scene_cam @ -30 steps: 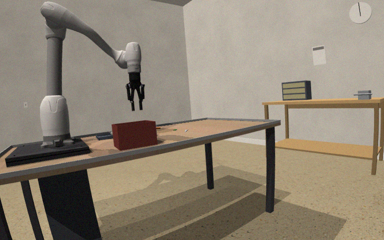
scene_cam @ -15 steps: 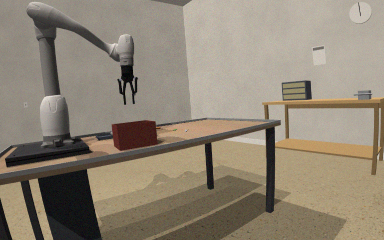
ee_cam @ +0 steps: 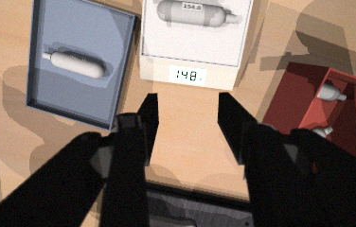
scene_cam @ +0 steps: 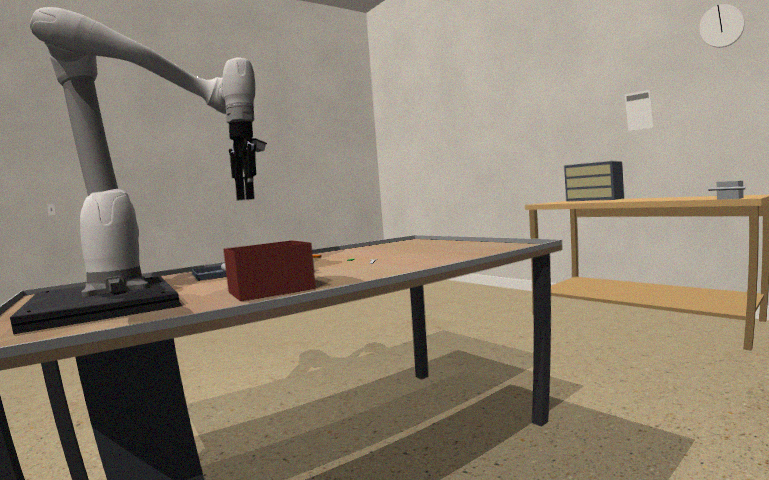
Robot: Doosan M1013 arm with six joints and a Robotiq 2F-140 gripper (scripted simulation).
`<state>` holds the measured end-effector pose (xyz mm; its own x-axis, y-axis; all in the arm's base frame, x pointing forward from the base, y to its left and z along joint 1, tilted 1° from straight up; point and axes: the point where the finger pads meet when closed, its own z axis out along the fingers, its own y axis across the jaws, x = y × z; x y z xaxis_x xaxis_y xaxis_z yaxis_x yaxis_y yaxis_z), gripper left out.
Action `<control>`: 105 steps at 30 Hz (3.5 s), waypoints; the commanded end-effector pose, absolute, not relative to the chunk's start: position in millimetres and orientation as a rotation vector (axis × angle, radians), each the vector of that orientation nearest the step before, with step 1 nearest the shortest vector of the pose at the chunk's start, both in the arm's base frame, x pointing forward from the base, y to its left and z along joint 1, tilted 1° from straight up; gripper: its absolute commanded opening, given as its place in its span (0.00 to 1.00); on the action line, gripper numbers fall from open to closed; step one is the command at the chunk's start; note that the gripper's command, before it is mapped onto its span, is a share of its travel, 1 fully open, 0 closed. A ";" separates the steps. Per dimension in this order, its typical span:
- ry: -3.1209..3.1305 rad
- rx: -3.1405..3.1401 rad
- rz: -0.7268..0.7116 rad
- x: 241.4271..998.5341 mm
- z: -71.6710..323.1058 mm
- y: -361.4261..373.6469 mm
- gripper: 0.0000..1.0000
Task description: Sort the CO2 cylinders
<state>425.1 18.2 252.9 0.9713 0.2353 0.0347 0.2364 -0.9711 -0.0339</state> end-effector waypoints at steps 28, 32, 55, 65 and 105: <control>-0.166 -3.139 -0.023 425.0 253.8 18.2 0.40; -0.166 -3.139 -0.023 425.0 253.8 18.2 0.40; -0.337 -3.126 -0.023 432.3 249.3 18.8 0.40; -1.263 -2.897 -0.017 489.7 208.3 24.9 0.40; -2.344 -2.110 -0.014 525.8 123.3 29.4 0.40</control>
